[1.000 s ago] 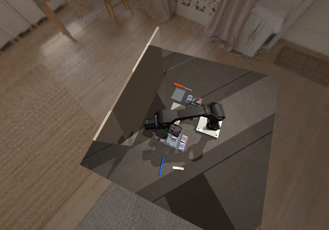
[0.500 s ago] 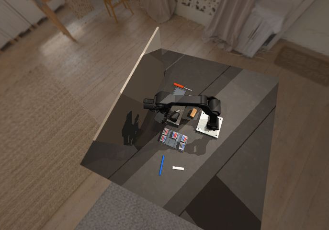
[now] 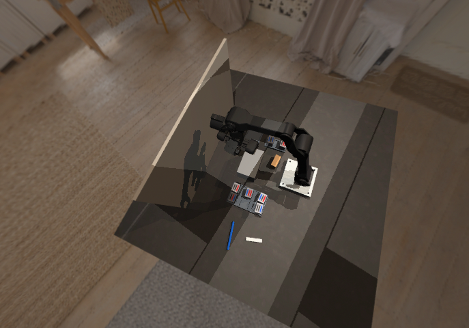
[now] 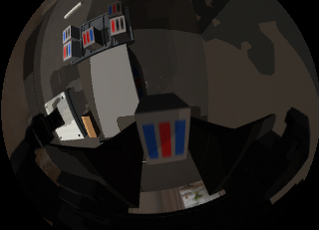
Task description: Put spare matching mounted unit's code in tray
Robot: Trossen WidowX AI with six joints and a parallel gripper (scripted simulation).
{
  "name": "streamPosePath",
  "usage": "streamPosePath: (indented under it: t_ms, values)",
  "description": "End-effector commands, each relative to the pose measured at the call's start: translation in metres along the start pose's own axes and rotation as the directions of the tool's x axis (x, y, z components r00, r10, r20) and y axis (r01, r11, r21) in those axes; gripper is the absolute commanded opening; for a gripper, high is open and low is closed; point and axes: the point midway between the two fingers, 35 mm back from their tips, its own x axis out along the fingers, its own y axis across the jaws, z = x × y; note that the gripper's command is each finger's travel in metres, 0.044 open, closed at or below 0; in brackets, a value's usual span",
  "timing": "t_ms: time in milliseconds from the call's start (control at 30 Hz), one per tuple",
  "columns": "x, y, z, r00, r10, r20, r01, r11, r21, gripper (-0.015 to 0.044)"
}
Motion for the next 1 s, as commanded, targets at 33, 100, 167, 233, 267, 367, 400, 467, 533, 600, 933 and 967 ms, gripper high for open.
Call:
streamPosePath:
  t_ms: [33,100,167,233,267,367,400,467,533,600,933,967]
  values:
    - [-0.002,-0.005,-0.034,1.0,-0.004,-0.004,0.004,1.0,-0.005,0.0]
    - [-0.002,-0.006,-0.047,1.0,-0.003,-0.005,0.003,1.0,-0.007,0.0]
    - [-0.002,-0.007,-0.06,1.0,-0.003,-0.005,0.003,1.0,-0.008,0.0]
    - [-0.002,-0.007,-0.072,1.0,-0.002,-0.006,0.002,1.0,-0.01,0.0]
    - [-0.002,-0.007,-0.079,1.0,-0.002,-0.006,0.002,1.0,-0.01,0.0]
    - [-0.002,-0.006,-0.098,1.0,-0.001,-0.007,0.001,1.0,-0.012,0.0]
    - [-0.002,-0.005,-0.105,1.0,-0.001,-0.007,0.0,1.0,-0.013,0.0]
    - [-0.002,-0.004,-0.118,1.0,0.0,-0.007,0.0,1.0,-0.014,0.0]
    - [-0.002,-0.002,-0.131,1.0,0.001,-0.007,-0.001,1.0,-0.016,0.0]
    - [-0.002,0.001,-0.144,1.0,0.001,-0.008,-0.002,1.0,-0.017,0.0]
    - [-0.002,0.012,-0.185,1.0,0.003,-0.008,-0.004,1.0,-0.022,0.0]
    - [-0.002,0.012,-0.185,1.0,0.003,-0.008,-0.004,1.0,-0.022,0.0]
